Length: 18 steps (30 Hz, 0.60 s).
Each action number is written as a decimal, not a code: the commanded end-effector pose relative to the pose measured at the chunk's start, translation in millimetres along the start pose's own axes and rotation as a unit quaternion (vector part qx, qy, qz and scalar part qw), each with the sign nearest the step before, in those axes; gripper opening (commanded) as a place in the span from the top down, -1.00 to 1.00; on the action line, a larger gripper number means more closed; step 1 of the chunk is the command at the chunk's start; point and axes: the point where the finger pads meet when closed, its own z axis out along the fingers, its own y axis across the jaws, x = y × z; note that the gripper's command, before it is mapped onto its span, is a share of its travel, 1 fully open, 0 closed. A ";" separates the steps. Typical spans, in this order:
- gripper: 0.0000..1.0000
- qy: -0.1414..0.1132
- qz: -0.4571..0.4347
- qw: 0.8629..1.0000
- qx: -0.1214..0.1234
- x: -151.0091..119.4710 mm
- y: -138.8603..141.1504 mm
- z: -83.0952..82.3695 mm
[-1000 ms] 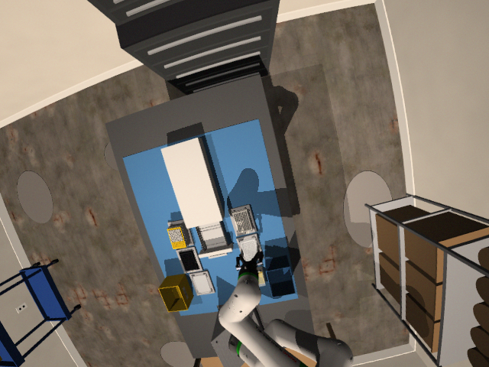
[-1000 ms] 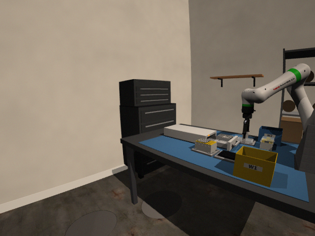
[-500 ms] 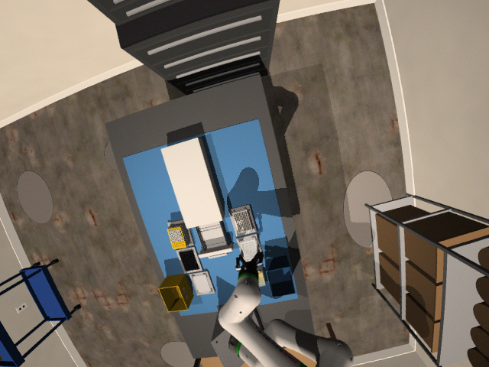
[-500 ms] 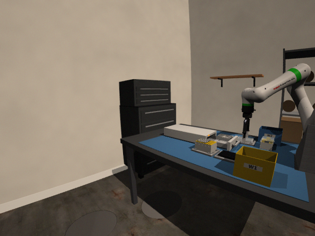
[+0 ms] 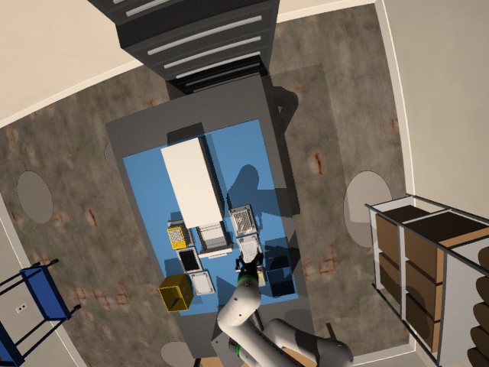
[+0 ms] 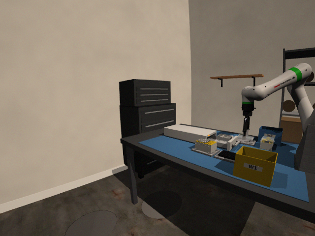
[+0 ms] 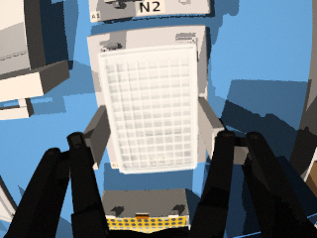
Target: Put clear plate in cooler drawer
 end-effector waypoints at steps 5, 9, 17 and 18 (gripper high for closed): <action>1.00 0.000 0.000 1.000 0.000 0.2 -0.1 -10.8; 1.00 0.000 0.000 1.000 0.000 0.2 -0.1 -16.1; 1.00 0.000 0.000 1.000 0.000 0.2 -0.1 -24.1; 1.00 0.000 0.000 1.000 0.000 0.2 -0.1 -25.4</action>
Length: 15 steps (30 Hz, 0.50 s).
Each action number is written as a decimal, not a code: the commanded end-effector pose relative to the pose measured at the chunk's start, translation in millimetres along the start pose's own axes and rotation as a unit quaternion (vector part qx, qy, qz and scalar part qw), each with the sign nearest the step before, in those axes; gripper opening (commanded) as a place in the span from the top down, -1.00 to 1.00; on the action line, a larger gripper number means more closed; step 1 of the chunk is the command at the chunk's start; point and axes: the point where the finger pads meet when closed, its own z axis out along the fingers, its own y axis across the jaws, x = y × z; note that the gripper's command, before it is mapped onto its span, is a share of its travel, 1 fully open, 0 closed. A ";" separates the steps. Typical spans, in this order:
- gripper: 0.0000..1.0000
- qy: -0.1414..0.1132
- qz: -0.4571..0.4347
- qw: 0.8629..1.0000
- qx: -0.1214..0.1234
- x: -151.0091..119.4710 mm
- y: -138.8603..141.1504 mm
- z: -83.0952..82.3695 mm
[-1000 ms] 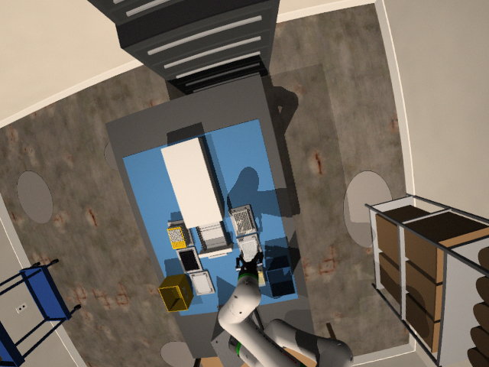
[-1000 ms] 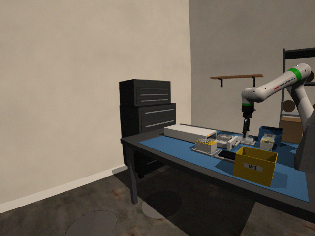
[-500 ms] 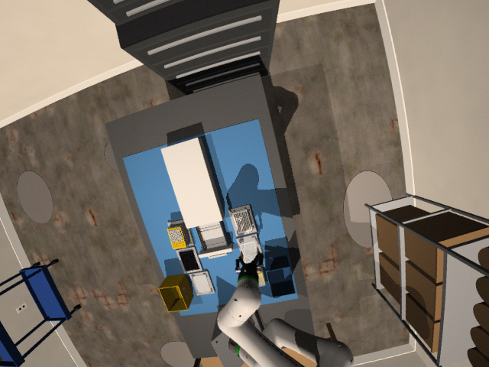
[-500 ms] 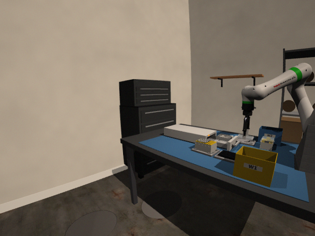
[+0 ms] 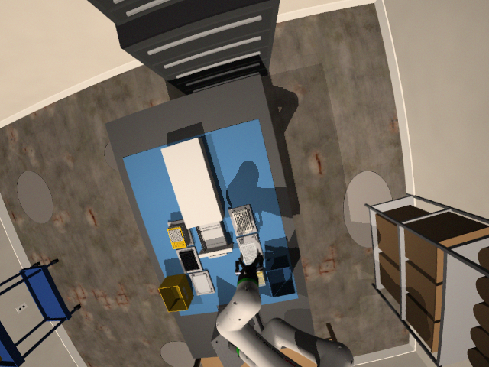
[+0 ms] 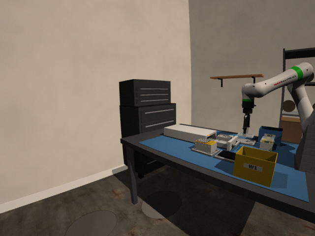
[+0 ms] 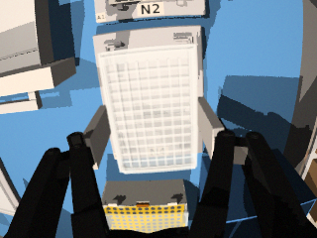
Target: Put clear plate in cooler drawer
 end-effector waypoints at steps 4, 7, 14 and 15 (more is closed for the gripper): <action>1.00 0.000 0.000 1.000 0.000 0.2 -0.1 -9.5; 1.00 0.000 0.000 1.000 0.000 0.2 -0.1 -13.5; 1.00 0.000 0.000 1.000 0.000 0.2 -0.1 -20.2; 1.00 0.000 0.000 1.000 0.000 0.2 -0.1 -21.5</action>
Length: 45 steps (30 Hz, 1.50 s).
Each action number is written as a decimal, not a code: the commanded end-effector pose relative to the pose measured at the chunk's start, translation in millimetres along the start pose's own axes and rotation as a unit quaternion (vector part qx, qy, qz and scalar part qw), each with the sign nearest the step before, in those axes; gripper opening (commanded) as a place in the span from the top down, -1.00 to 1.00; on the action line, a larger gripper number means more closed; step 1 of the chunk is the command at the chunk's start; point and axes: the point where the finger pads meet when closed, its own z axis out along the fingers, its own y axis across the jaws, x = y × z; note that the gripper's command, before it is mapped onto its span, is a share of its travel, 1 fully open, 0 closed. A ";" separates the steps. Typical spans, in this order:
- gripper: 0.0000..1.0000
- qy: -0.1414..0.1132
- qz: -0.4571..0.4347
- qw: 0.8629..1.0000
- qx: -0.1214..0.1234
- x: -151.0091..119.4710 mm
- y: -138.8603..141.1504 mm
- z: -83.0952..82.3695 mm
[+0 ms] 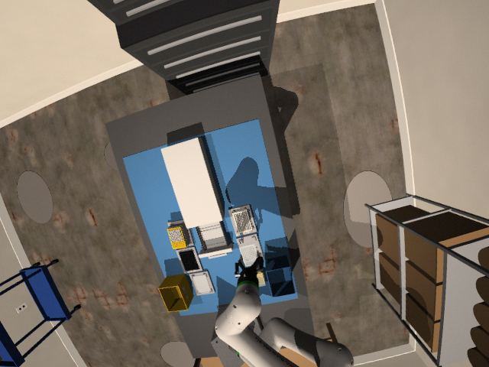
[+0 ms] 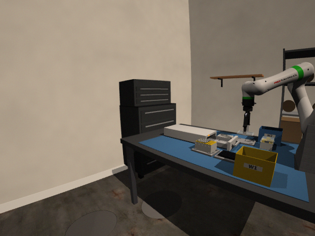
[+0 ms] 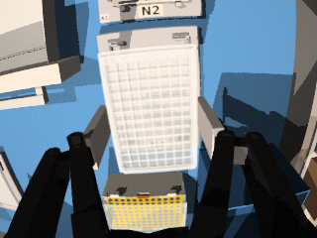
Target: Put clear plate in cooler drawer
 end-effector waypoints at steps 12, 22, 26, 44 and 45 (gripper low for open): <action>1.00 0.000 0.000 1.000 0.000 0.1 -0.1 -17.3; 1.00 0.000 0.000 1.000 0.000 0.1 -0.1 -30.7; 1.00 0.000 0.000 1.000 0.000 0.1 -0.1 -36.0; 1.00 0.000 0.000 1.000 0.000 0.1 -0.1 -57.3; 1.00 0.000 0.000 1.000 0.000 0.1 -0.1 -57.3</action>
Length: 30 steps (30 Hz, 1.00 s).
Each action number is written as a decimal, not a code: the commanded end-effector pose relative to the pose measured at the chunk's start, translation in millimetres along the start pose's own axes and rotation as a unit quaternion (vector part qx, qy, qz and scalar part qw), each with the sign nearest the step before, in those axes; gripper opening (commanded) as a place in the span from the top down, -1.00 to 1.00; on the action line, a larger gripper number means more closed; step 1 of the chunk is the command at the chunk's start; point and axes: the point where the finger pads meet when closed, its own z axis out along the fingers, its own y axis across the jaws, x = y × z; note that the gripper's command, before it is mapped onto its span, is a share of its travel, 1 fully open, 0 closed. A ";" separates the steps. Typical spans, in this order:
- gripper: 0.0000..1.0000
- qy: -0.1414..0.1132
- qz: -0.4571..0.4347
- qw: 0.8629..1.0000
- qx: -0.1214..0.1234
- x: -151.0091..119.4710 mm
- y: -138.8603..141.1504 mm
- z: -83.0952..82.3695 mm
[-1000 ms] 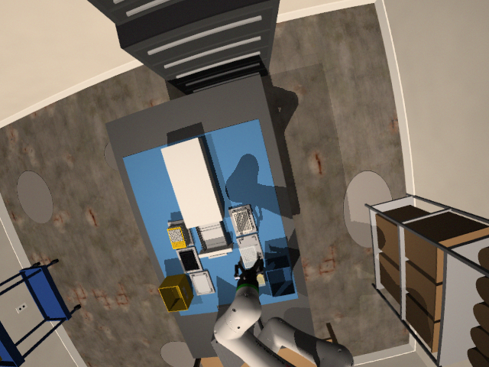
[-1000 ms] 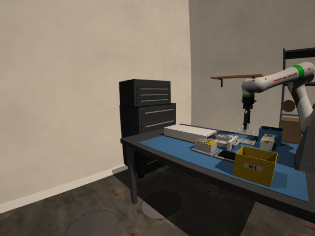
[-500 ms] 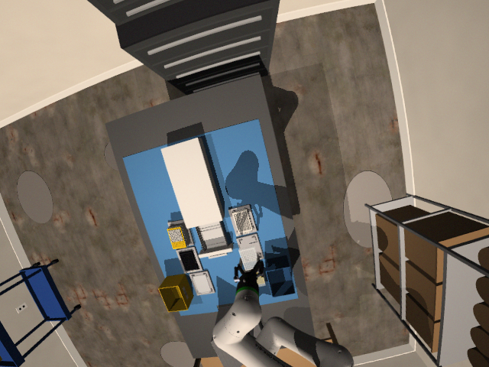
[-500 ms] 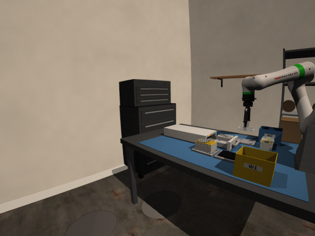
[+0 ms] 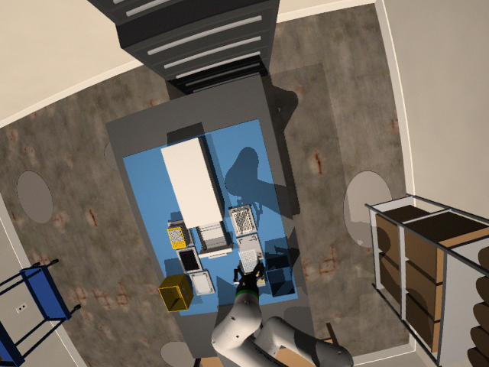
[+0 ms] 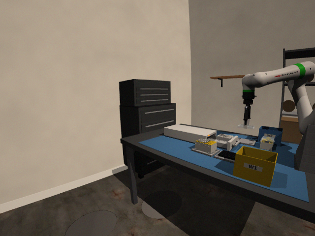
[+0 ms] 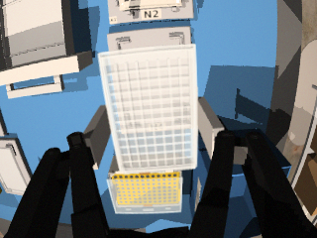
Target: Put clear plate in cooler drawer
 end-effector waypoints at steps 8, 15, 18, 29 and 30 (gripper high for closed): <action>1.00 0.000 0.000 1.000 0.000 0.1 -0.1 -11.6; 1.00 0.000 0.000 1.000 0.000 0.1 -0.1 -11.6; 1.00 0.000 0.000 1.000 0.000 0.1 -0.1 -11.6; 1.00 0.000 -0.182 0.983 0.000 16.7 -24.2 -11.6; 1.00 0.000 -0.199 0.980 0.000 18.3 -26.4 -11.6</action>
